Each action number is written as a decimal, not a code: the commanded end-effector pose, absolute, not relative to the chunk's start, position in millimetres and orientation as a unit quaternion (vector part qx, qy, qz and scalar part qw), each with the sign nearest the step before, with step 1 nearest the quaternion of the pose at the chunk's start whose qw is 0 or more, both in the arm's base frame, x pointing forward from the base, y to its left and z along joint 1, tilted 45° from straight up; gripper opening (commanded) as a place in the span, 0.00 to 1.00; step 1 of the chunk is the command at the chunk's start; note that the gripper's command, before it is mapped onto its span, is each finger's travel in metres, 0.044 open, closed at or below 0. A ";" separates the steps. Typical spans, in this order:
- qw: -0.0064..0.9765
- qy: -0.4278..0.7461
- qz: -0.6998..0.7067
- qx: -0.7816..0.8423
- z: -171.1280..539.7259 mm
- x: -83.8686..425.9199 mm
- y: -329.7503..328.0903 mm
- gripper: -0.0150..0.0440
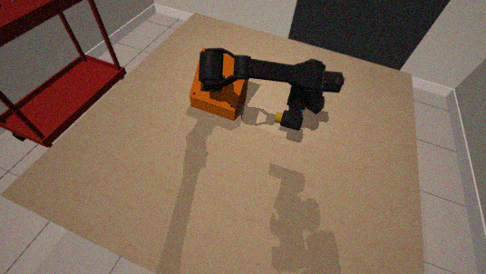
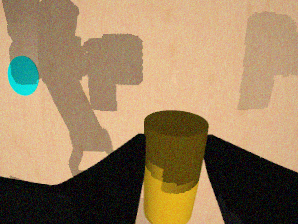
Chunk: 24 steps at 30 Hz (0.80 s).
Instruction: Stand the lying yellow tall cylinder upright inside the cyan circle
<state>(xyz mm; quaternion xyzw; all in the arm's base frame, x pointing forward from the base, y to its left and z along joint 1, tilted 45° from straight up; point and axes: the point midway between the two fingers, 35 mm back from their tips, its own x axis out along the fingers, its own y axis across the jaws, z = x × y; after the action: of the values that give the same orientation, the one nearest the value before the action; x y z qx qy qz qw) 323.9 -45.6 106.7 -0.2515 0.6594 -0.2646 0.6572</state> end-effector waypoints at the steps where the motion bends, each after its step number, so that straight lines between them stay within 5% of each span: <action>1: 0.652 0.666 -0.241 -0.270 101.9 328.6 -36.0 0.43; 24: 0.587 0.702 -0.108 -0.388 57.6 349.2 16.0 0.43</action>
<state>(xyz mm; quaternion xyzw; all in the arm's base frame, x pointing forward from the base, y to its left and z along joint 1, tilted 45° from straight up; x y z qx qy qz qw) 347.2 8.2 61.4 -0.3761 0.7005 -0.1255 0.5934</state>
